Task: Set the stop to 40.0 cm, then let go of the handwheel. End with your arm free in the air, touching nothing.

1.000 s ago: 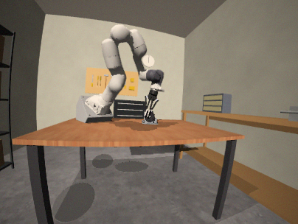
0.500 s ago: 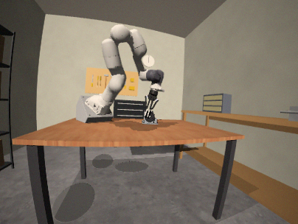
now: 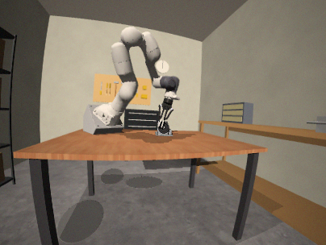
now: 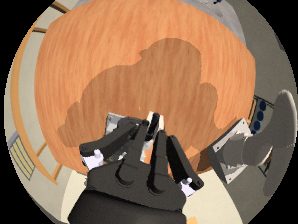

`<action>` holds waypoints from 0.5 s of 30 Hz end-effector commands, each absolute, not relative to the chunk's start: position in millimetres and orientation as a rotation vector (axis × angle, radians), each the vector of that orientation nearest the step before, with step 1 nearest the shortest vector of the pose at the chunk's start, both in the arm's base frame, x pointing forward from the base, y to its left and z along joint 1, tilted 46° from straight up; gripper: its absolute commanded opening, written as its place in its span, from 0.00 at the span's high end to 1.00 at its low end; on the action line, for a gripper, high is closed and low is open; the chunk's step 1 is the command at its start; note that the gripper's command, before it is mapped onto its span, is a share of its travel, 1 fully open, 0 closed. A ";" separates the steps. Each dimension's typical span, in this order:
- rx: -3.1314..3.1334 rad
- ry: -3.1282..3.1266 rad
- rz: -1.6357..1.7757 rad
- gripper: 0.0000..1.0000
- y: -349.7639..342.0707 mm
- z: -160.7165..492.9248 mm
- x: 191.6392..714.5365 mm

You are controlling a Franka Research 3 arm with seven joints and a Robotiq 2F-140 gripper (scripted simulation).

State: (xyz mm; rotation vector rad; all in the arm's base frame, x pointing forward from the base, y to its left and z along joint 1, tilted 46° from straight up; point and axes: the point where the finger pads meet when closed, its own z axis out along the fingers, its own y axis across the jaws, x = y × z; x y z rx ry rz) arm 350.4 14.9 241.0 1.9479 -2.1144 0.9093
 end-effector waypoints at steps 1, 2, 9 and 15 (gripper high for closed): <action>1.947 -2.113 0.897 0.96 15.4 240.7 347.9; 1.947 -2.113 0.897 0.96 15.5 240.9 347.9; 1.947 -2.113 0.897 0.96 16.6 243.0 348.4; 1.947 -2.113 0.897 0.96 17.3 244.5 348.9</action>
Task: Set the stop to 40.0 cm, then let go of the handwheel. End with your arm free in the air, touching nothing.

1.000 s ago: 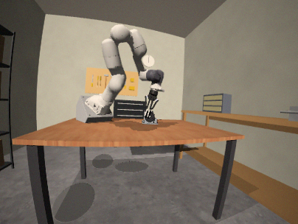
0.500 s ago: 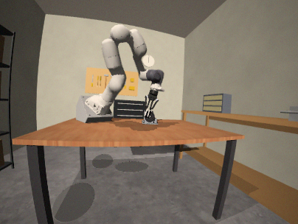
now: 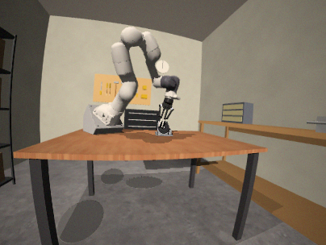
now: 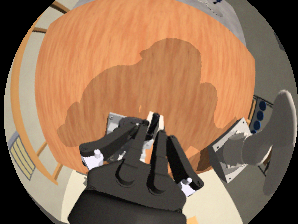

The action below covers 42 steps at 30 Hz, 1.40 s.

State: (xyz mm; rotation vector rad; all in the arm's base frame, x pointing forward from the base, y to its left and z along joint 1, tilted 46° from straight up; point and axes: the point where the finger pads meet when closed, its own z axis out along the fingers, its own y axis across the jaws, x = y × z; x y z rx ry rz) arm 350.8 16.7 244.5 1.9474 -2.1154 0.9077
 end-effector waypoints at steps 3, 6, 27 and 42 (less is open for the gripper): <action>1.947 -2.113 0.897 0.96 18.0 245.8 349.2; 1.947 -2.113 0.897 0.96 18.7 247.2 349.8; 1.947 -2.113 0.897 0.96 23.4 258.4 357.5; 1.947 -2.113 0.897 0.96 25.5 266.5 370.0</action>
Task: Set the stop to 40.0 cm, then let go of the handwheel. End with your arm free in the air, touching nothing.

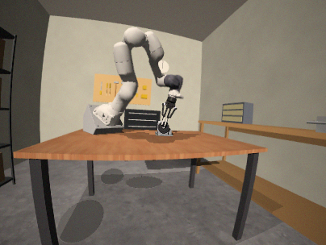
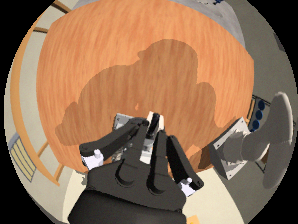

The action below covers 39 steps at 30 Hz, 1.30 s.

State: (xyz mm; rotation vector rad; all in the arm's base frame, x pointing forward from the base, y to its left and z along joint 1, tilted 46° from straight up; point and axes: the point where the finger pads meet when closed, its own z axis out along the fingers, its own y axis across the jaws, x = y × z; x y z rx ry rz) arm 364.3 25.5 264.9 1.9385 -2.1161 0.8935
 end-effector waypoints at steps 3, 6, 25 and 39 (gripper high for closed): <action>1.947 -2.113 0.897 0.96 25.5 267.7 373.7; 1.947 -2.113 0.897 0.96 25.3 268.6 377.6; 1.947 -2.113 0.897 0.96 19.4 265.4 400.6; 1.947 -2.113 0.897 0.96 3.4 241.4 415.7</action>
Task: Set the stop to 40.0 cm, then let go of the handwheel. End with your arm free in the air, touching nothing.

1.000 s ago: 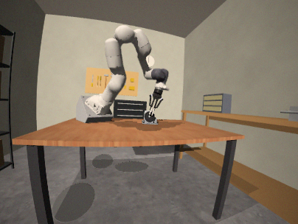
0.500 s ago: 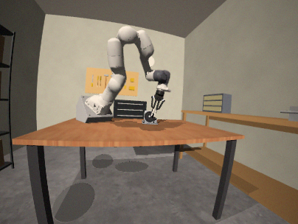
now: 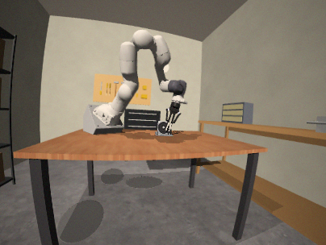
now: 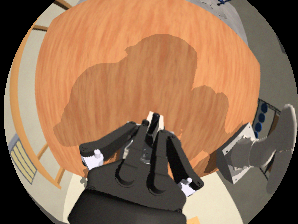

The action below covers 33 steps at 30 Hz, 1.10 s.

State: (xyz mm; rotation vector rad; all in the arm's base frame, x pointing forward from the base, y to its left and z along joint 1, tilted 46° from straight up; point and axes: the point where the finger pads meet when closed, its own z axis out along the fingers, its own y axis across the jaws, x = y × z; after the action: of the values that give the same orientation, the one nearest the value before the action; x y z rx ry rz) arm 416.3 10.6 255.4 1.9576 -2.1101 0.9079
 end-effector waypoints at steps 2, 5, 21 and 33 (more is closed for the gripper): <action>1.947 -2.113 0.897 0.96 0.6 236.2 415.2; 1.947 -2.113 0.897 0.96 -0.5 234.0 414.6; 1.947 -2.113 0.897 0.96 -8.9 212.3 395.1; 1.947 -2.113 0.897 0.96 -6.2 209.3 371.5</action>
State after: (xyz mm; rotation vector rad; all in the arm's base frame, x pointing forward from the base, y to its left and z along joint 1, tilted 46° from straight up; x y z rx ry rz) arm 380.7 -6.7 212.1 1.9583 -2.1104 0.9100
